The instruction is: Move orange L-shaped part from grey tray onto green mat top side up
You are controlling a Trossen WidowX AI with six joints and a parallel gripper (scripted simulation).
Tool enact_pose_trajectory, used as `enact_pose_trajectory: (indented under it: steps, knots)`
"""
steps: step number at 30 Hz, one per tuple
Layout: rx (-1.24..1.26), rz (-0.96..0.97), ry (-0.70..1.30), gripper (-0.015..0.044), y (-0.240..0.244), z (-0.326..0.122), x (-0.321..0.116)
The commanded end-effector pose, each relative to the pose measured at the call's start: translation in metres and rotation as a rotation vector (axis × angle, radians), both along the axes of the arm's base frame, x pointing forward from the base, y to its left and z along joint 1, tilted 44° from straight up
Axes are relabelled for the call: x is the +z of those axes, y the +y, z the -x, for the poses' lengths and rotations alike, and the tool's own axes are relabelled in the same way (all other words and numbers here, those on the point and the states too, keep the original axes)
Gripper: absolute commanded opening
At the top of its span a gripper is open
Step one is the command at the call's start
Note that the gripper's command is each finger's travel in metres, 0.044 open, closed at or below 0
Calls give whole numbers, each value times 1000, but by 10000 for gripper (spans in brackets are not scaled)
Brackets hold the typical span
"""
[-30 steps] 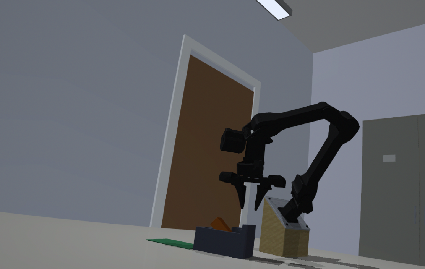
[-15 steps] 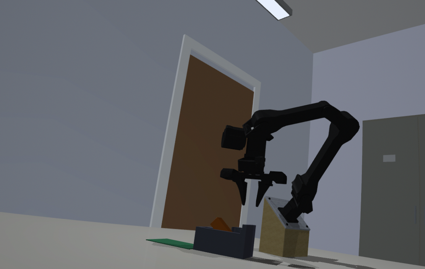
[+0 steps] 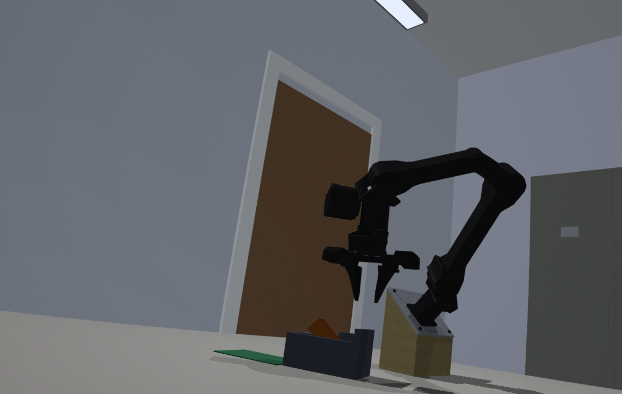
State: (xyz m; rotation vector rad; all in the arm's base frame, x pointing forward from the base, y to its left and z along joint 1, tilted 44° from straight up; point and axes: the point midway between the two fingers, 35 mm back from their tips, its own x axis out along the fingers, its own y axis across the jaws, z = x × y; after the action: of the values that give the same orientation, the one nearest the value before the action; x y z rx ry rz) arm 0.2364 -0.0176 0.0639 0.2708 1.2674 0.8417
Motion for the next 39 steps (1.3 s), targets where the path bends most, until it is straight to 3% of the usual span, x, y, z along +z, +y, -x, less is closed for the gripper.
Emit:
enact_pose_trajectory:
  steps: [1, 4, 19, 39]
  knots:
    - [-14, -1, 13, 206, 0, -1, -1]
    - [-120, -8, 112, 280, -5, -5, -3]
    - [-1134, -81, 1054, 280, -52, -40, -39]
    - [-1145, -82, 1065, 280, -44, -42, -49]
